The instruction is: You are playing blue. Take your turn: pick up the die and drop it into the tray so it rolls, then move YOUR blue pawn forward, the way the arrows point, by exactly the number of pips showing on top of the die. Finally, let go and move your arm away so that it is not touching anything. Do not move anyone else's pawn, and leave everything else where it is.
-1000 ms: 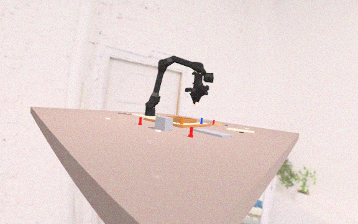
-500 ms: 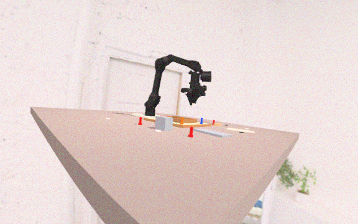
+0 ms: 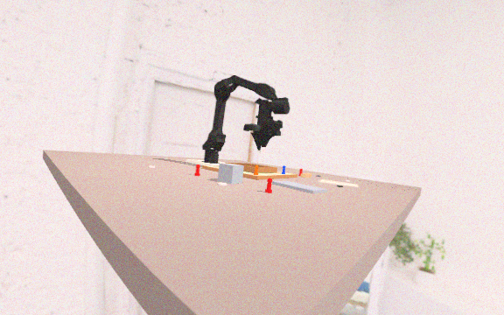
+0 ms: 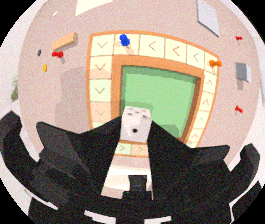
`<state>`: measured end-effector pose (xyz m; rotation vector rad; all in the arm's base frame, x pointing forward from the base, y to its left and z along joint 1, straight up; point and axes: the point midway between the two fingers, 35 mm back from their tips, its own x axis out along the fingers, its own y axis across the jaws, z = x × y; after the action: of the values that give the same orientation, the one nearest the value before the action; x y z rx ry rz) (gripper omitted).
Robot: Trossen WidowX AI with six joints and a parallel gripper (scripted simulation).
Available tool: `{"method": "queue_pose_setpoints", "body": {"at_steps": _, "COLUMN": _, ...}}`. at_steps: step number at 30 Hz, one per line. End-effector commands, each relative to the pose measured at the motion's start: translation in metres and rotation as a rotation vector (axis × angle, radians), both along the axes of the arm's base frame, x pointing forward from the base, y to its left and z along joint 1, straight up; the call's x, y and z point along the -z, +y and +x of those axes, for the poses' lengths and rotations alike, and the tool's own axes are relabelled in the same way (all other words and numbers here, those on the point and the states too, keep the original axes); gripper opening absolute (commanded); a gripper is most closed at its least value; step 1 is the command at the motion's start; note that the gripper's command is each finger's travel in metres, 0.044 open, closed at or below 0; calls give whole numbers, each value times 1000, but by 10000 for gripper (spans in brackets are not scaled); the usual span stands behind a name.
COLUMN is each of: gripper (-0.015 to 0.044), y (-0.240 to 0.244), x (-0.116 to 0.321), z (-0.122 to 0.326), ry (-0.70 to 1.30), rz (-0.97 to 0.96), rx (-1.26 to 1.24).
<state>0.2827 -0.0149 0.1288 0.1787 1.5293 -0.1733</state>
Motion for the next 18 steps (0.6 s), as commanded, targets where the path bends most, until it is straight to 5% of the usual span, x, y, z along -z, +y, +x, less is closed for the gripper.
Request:
{"method": "queue_pose_setpoints", "body": {"at_steps": 1, "gripper": 0, "y": -20, "x": 5, "z": -8, "ry": 4, "rz": -4, "rx": -13}}
{"method": "queue_pose_setpoints", "body": {"at_steps": 10, "gripper": 0, "y": -40, "x": 10, "z": -16, "ry": 0, "rz": -8, "rx": -21}}
{"method": "queue_pose_setpoints", "body": {"at_steps": 18, "gripper": 0, "y": -40, "x": 13, "z": -12, "ry": -242, "rz": -65, "rx": -21}}
